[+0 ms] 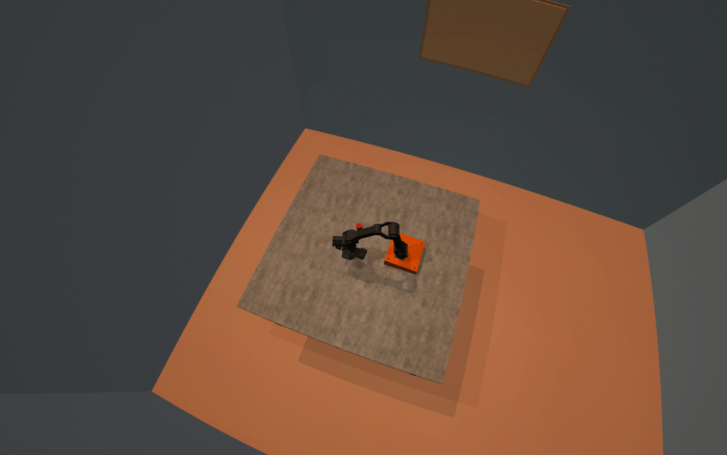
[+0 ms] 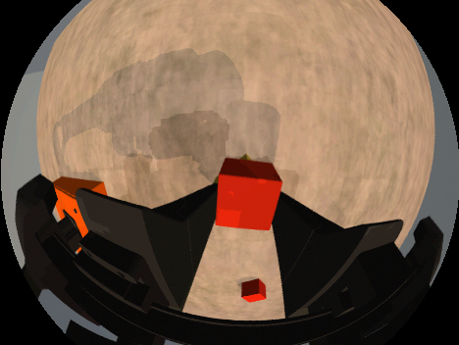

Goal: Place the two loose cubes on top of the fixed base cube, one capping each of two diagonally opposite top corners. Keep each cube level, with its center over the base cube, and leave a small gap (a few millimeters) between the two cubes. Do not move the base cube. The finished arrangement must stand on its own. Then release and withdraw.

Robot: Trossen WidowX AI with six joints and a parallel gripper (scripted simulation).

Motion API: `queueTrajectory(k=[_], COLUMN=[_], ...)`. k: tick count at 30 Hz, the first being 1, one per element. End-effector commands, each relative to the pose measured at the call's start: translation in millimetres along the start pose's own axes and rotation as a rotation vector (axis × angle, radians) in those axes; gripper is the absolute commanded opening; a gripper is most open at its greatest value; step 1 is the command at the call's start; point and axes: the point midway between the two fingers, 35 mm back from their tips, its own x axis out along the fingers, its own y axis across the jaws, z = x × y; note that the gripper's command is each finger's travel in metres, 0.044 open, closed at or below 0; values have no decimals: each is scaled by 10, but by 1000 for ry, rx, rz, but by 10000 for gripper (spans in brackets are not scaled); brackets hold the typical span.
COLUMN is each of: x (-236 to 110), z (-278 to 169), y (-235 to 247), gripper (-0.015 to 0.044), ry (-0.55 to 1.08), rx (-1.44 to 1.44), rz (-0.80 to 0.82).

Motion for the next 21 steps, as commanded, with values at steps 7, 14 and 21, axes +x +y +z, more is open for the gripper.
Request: queueTrajectory(k=[7,14,21], x=[6,-13,-151], z=[4,3,0], y=[3,2,0], gripper=[184,205,205], ry=[-2,-2,0], rx=[2,1,0], rz=[1,1,0])
